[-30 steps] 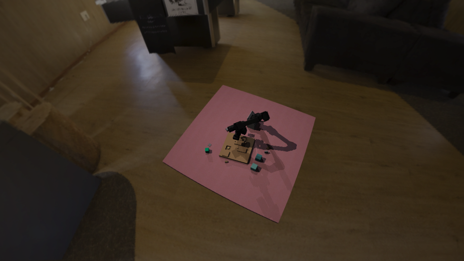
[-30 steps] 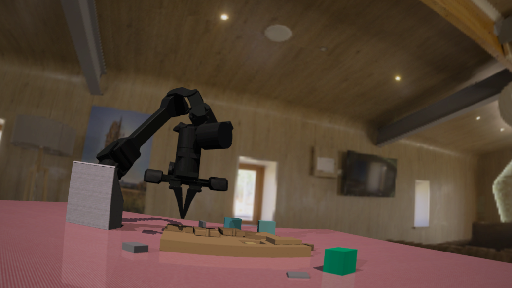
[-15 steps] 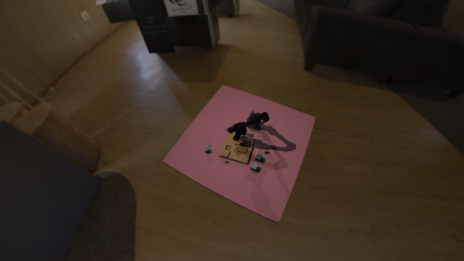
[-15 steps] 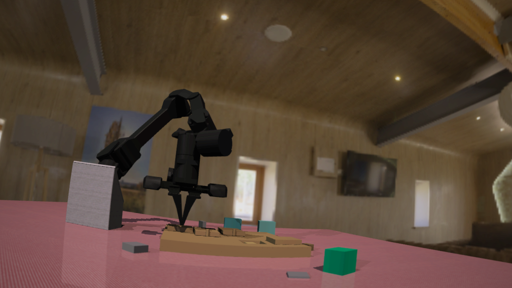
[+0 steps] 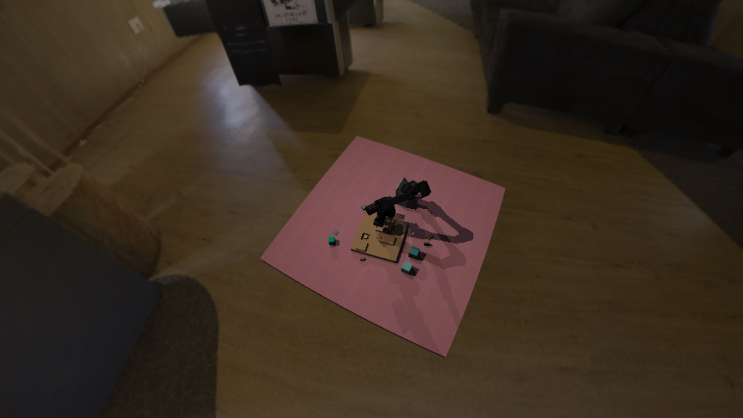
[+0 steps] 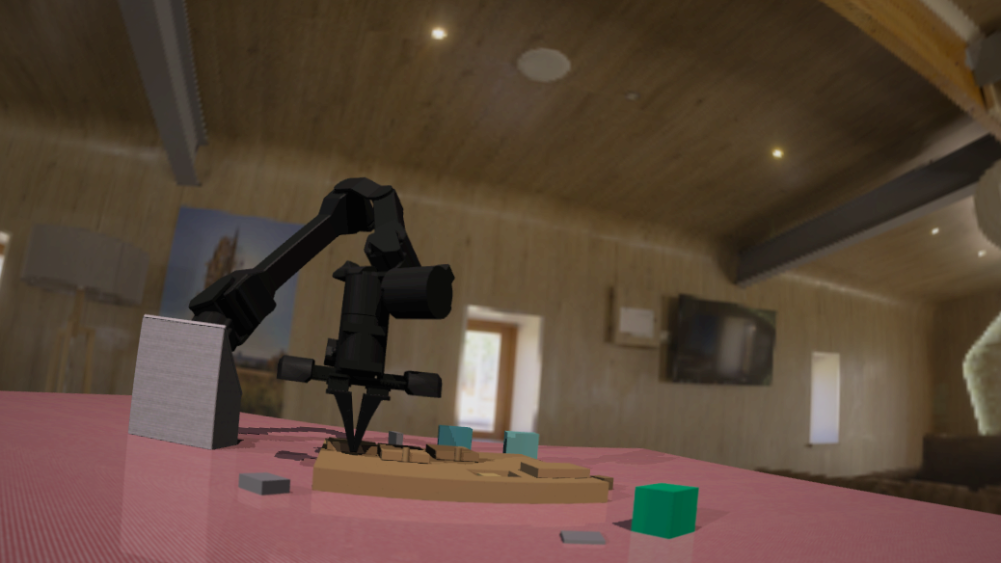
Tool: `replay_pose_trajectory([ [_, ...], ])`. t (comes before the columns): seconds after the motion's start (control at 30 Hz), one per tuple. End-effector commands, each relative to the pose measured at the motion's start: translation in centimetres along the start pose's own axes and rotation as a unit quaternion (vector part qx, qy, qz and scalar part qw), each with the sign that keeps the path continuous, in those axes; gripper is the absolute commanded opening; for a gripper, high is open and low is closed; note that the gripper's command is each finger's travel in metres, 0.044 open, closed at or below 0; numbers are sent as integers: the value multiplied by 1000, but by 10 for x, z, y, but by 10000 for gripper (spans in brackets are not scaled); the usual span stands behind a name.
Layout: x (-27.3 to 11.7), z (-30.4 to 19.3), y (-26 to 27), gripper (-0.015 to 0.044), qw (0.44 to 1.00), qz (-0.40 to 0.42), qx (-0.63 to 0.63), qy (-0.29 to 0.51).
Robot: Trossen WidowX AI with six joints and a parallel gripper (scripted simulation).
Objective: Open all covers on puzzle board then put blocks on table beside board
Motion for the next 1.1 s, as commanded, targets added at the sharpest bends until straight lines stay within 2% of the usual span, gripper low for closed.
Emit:
replay_pose_trajectory([
  [0.0,2,3,1,0,1000,1,3,-3],
  [1.07,1,34,-6,0,1000,2,3,-1],
])
Point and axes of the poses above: the point midway between the two fingers, 35 mm back from their tips, its own x axis out along the fingers, its own y axis across the jaws, z = x × y, the point moved 1 cm from there along -x, back along the fingers, and after that the axes turned 5 degrees about -x, right-handed, at the moved point
